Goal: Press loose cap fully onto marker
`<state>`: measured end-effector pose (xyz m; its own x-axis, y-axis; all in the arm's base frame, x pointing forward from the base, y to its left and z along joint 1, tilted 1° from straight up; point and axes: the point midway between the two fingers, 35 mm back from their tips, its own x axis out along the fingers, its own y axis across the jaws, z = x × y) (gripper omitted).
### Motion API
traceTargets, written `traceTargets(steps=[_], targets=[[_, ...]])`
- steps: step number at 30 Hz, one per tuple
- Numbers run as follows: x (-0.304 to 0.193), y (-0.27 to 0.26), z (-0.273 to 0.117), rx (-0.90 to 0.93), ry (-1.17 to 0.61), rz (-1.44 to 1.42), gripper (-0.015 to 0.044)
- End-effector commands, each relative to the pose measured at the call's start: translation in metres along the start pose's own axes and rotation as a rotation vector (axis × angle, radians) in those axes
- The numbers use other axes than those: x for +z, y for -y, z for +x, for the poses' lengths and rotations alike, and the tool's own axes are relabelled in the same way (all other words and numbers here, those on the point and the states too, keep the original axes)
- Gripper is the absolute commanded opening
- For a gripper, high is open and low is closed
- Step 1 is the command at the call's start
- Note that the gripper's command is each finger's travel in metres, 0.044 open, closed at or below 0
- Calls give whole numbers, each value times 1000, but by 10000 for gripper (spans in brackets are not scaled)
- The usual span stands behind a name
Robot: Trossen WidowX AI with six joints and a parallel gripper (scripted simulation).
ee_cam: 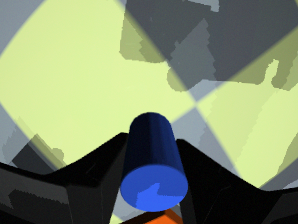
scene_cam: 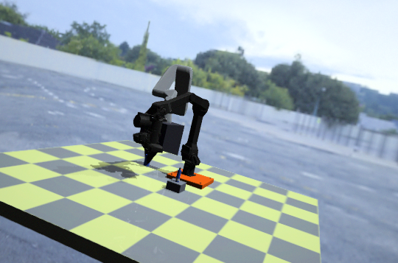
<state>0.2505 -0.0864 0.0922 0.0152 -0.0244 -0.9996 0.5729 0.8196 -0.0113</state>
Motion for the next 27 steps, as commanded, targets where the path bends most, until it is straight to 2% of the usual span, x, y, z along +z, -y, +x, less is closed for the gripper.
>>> traceTargets(steps=[1,27], targets=[[-2,-4,-4,2,-1,2,0],[-37,-68,-29,10,-2,0,0]])
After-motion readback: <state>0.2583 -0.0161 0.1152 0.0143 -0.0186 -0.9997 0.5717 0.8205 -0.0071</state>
